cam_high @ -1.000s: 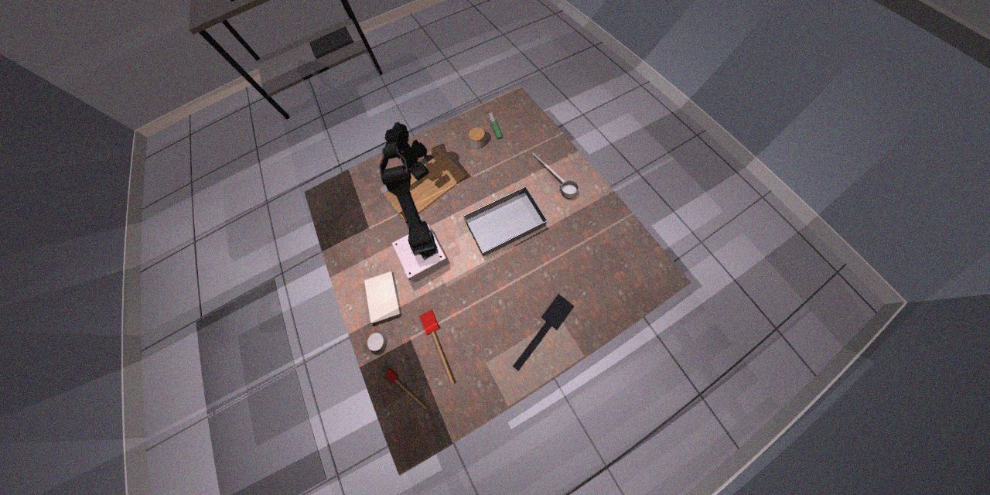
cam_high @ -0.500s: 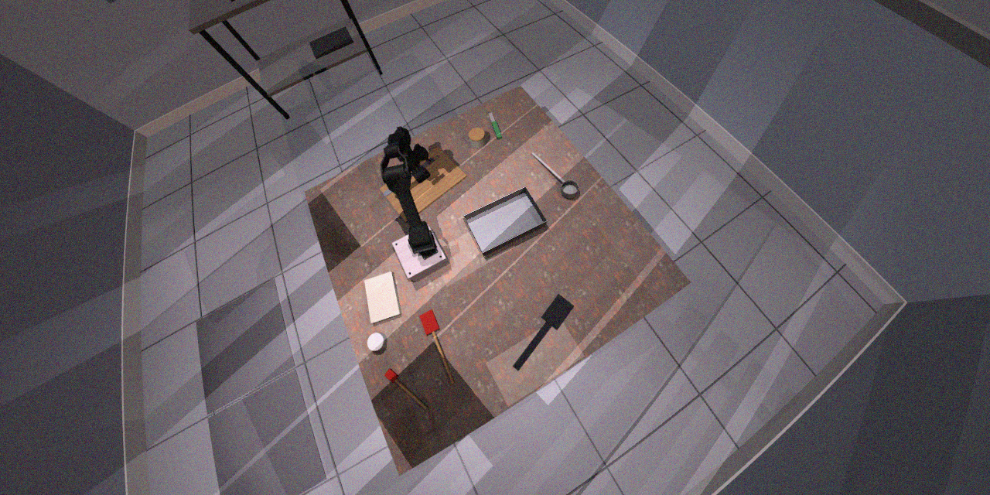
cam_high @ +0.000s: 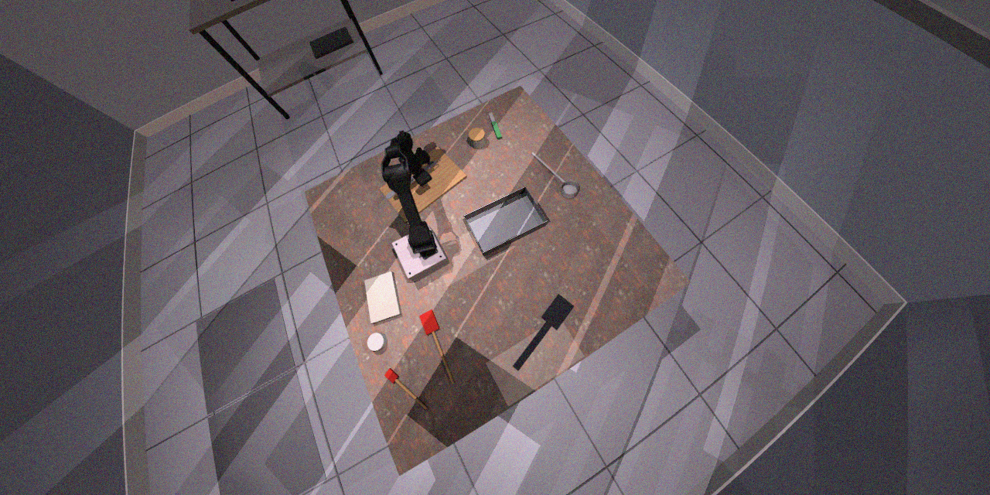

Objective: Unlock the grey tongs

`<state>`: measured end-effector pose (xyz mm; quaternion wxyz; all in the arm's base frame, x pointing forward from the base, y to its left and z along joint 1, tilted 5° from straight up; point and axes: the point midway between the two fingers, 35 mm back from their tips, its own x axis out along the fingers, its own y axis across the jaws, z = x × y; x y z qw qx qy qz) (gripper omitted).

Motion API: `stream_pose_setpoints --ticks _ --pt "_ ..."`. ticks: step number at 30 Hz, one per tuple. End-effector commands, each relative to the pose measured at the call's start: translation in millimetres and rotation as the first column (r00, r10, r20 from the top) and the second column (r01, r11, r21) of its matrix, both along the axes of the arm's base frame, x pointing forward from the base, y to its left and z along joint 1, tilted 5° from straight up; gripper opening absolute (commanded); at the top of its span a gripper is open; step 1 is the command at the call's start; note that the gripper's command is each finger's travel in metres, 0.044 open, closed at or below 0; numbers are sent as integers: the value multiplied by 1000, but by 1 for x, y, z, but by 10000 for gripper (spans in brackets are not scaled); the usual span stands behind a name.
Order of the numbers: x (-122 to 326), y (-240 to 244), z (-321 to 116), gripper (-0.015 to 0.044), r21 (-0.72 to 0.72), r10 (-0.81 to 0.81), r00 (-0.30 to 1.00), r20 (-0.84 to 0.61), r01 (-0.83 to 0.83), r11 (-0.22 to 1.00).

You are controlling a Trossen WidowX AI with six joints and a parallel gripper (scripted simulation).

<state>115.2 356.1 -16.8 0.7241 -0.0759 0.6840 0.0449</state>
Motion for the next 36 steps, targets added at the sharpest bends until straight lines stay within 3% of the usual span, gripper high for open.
stream_pose_setpoints --ticks 1,2,24,30,36 --pt "-1 -1 -3 -150 0 6 1000 -5 -6 1000" --pt "-1 -1 -3 -150 0 6 1000 -5 -6 1000" --pt "0 -1 -1 427 -1 0 1000 0 0 1000" --pt "4 -10 8 440 -2 1 1000 -1 -1 1000" --pt "20 -68 52 440 -5 5 1000 -3 -5 1000"
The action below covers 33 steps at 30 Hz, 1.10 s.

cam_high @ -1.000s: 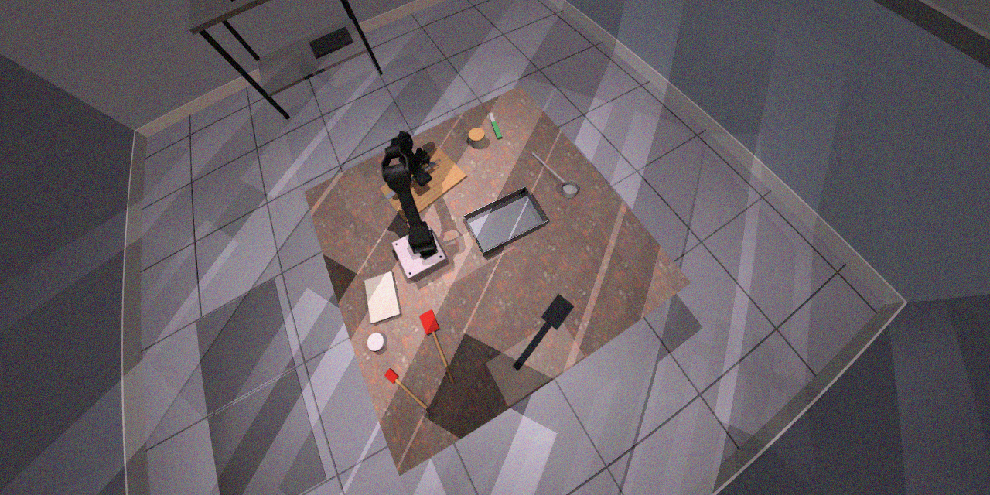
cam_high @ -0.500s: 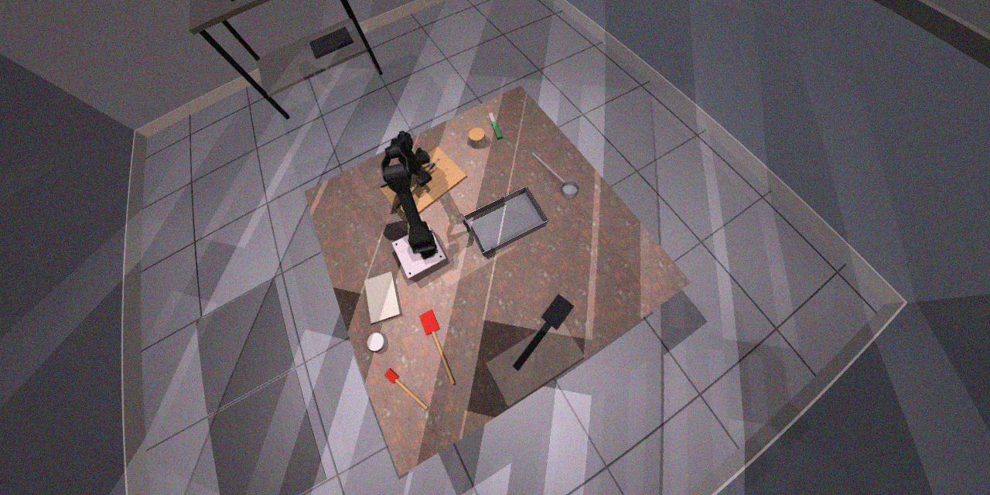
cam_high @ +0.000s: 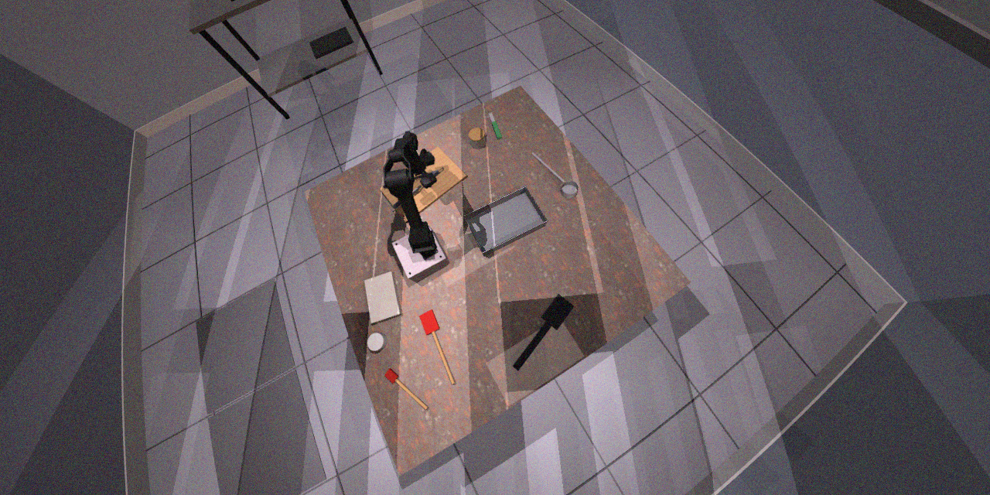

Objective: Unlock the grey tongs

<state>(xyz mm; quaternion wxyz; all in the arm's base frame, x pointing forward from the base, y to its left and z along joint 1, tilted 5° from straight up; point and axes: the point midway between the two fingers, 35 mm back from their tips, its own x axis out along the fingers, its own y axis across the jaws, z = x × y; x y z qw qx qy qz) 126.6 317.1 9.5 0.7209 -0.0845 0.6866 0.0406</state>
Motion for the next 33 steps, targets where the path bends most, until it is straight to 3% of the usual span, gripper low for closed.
stream_pose_setpoints --ticks 1,8,13,20,33 --pt "10 -40 33 440 13 0 1000 3 0 1000" --pt "10 -106 61 440 9 0 1000 4 0 1000" --pt "10 -106 63 440 9 0 1000 4 0 1000" --pt "6 -101 109 440 15 -7 1000 4 7 1000" --pt "6 -101 111 440 15 -8 1000 4 8 1000"
